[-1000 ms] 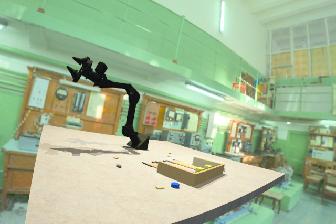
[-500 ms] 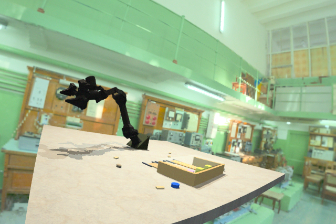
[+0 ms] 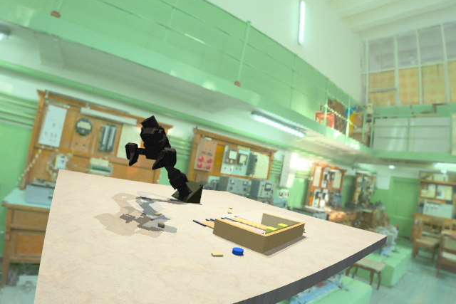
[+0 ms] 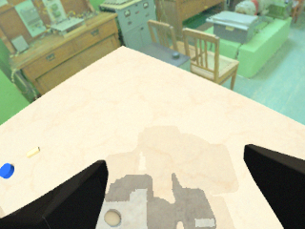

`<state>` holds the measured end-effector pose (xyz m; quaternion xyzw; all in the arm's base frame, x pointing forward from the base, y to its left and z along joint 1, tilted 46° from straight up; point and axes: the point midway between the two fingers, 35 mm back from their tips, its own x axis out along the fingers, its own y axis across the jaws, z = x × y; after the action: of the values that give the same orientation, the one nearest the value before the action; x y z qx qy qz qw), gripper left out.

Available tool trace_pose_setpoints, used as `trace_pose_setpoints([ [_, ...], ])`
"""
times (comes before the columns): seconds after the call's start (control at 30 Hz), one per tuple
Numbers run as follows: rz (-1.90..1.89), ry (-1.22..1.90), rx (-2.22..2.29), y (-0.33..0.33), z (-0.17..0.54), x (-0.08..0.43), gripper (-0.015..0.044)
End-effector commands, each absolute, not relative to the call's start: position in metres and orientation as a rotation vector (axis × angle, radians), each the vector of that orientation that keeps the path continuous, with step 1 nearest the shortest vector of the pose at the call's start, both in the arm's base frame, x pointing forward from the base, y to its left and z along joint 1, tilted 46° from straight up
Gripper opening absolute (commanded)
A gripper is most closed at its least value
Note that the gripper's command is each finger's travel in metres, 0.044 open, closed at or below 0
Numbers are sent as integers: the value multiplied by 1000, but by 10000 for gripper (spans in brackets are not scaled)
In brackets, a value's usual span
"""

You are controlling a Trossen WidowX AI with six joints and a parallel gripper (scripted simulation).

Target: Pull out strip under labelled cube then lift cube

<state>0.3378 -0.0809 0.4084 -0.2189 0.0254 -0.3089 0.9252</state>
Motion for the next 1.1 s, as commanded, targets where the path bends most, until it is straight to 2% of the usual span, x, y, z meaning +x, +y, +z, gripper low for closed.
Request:
trace_pose_setpoints([
  [0.0,-531,124,-415,-36,368,356,400],
  [0.3,-301,324,-507,81,262,356,400],
  [0.6,-100,406,-740,180,169,290,400],
  [0.7,-71,401,-786,191,157,275,400],
  [1.07,-71,401,-786,191,157,275,400],
])
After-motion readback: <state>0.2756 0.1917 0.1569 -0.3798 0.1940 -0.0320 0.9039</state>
